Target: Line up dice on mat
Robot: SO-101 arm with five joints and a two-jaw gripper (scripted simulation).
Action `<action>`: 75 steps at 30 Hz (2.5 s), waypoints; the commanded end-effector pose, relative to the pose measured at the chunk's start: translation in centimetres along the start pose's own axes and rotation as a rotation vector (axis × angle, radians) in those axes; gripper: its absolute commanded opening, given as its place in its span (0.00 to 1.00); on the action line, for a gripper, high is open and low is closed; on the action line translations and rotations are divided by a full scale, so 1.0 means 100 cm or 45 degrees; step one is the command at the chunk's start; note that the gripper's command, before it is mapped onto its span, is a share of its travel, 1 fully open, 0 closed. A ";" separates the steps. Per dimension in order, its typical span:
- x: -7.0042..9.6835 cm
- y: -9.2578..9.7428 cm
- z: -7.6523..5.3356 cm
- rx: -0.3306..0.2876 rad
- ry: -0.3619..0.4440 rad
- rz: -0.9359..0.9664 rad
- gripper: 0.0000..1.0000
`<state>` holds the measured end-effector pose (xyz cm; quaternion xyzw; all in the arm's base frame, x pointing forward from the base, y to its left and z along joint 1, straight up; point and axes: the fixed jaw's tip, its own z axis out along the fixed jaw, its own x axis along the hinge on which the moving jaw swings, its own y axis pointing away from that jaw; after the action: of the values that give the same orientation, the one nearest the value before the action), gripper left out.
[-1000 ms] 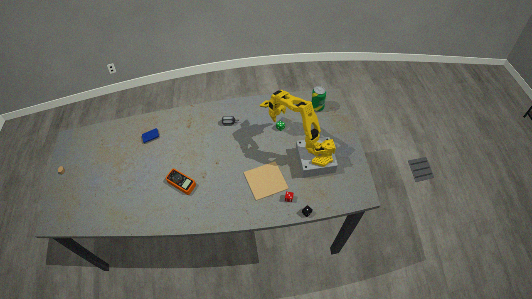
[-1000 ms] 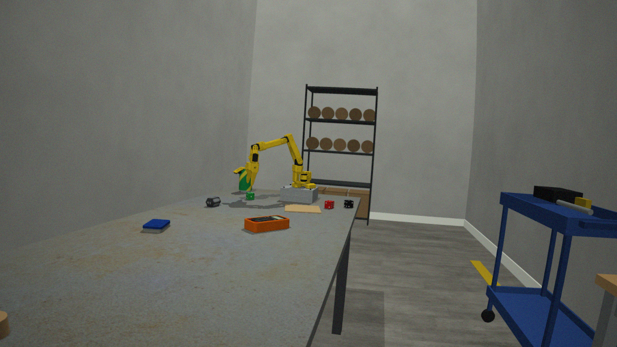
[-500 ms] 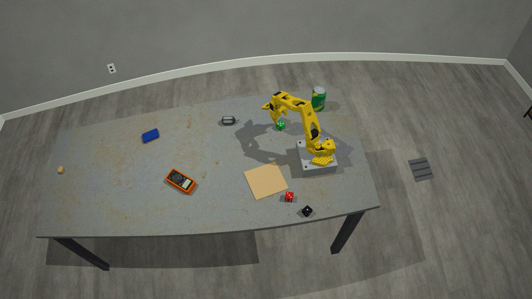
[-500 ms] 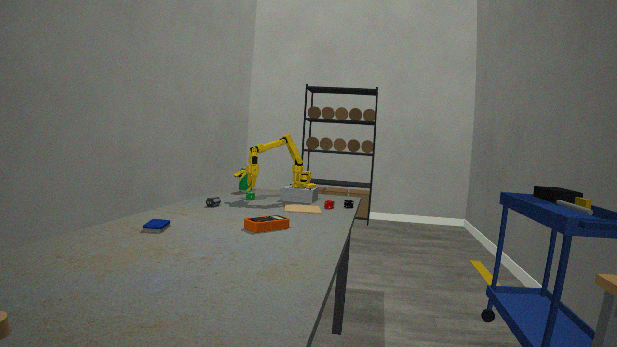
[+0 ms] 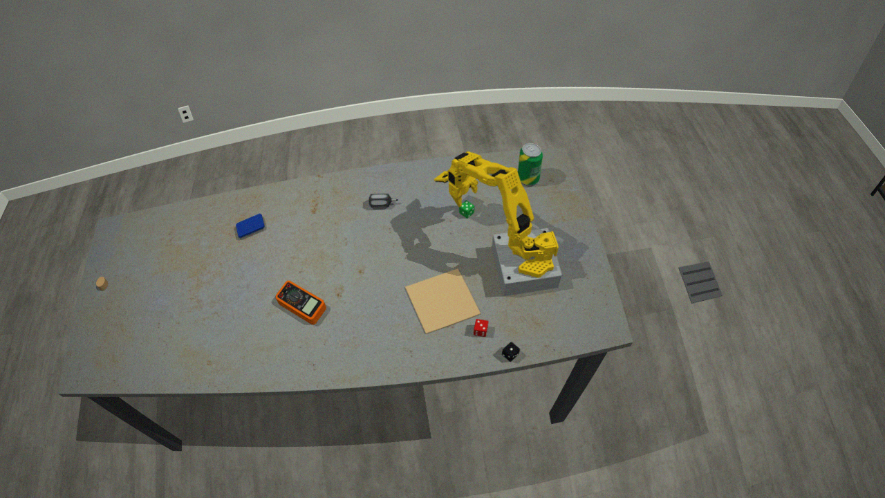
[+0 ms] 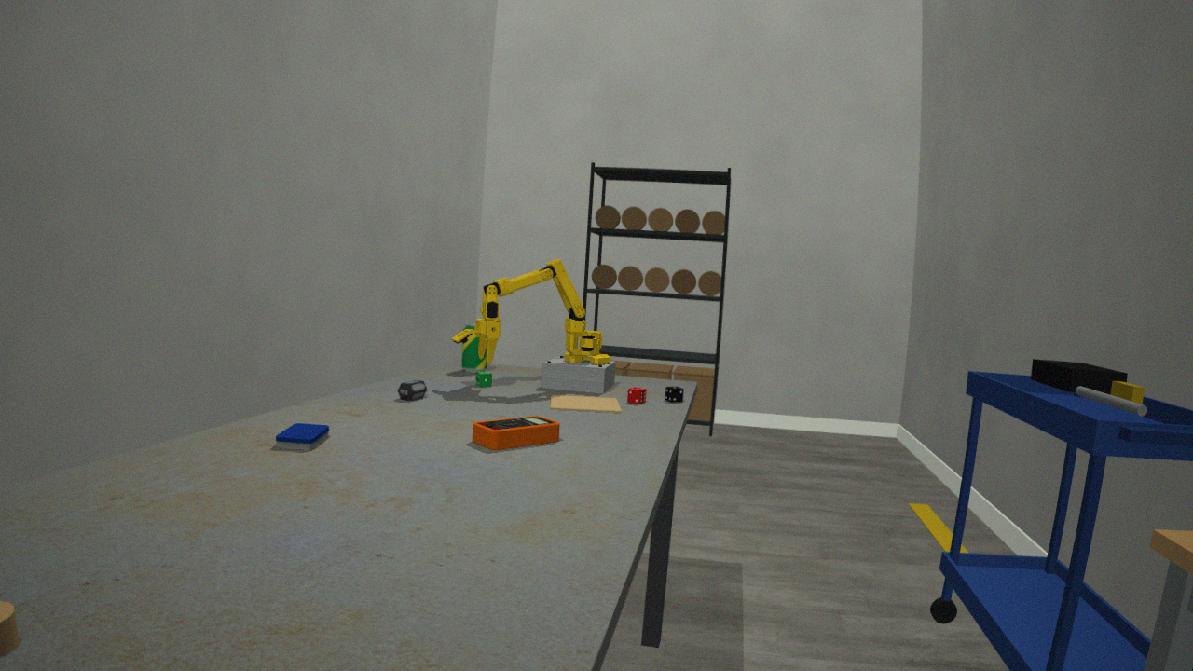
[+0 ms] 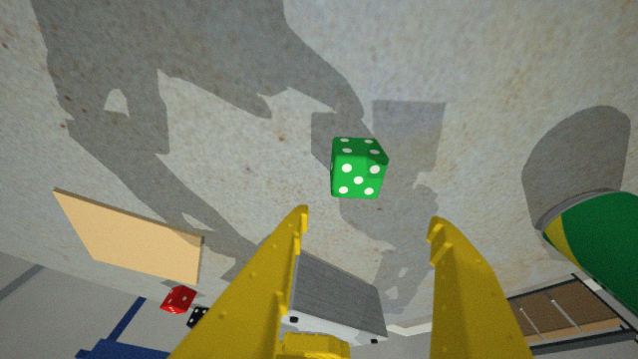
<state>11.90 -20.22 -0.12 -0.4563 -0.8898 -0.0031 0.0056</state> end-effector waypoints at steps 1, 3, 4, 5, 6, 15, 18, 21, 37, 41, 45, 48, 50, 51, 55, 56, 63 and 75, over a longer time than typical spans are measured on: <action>0.002 -0.002 0.004 -0.004 0.018 0.001 0.35; 0.001 -0.002 0.006 -0.004 0.018 0.001 0.35; 0.001 -0.002 0.007 -0.004 0.018 0.001 0.35; 0.001 -0.002 0.008 -0.004 0.018 0.001 0.35; 0.001 -0.002 0.009 -0.004 0.018 0.001 0.35; 0.001 -0.002 0.021 -0.004 0.018 0.001 0.35; 0.001 -0.002 0.026 -0.004 0.018 0.001 0.35; 0.001 -0.002 0.032 -0.004 0.018 0.001 0.35; 0.002 -0.002 0.047 -0.004 0.018 0.001 0.35; 0.002 -0.002 0.048 -0.004 0.018 0.001 0.35; 0.002 -0.002 0.048 -0.004 0.018 0.001 0.35; 0.002 -0.002 0.048 -0.004 0.018 0.001 0.35; 0.002 -0.002 0.048 -0.004 0.018 0.001 0.35; 0.002 -0.002 0.048 -0.004 0.018 0.001 0.34; 0.002 -0.003 0.048 -0.004 0.018 0.001 0.33; 0.002 -0.003 0.048 -0.004 0.018 0.001 0.33; 0.002 -0.005 0.048 -0.004 0.018 0.001 0.30; 0.002 -0.010 0.048 -0.005 0.018 0.001 0.21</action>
<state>11.32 -20.74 -4.45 -0.4563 -0.8898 -0.0020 0.0037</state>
